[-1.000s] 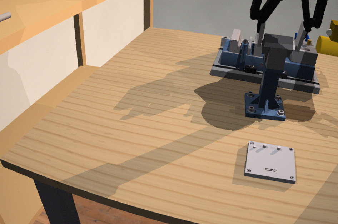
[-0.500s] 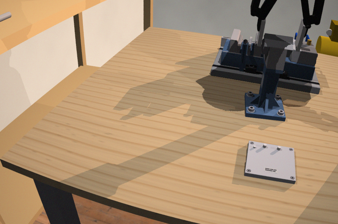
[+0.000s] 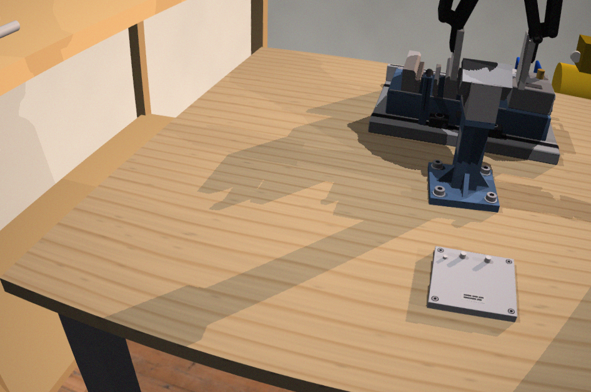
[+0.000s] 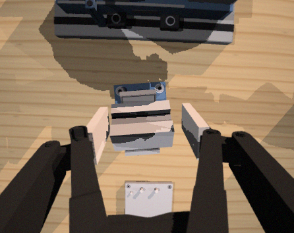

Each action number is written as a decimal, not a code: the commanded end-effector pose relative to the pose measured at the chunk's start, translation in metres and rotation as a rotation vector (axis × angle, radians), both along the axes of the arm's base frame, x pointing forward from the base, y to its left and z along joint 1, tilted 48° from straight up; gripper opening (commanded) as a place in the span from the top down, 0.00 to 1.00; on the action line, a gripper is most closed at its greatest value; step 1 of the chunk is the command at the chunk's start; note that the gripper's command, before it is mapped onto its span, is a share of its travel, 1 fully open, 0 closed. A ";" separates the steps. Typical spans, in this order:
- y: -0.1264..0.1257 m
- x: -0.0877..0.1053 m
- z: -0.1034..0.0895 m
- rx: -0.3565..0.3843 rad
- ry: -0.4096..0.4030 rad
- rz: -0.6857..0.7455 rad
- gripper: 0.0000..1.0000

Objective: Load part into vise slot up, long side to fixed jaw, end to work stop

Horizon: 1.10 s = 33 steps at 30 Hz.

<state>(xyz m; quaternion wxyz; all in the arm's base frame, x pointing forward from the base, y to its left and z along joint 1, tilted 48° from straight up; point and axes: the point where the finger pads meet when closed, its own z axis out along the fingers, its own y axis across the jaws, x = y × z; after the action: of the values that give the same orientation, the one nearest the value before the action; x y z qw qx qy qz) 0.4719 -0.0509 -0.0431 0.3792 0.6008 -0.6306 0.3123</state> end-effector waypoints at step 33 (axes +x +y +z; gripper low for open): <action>-0.004 0.004 0.003 0.486 -0.024 -0.011 0.49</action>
<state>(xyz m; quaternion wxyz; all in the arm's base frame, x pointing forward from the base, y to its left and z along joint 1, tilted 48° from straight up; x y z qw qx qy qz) 0.4718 -0.0615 -0.0373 0.2380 0.6419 -0.7061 0.1807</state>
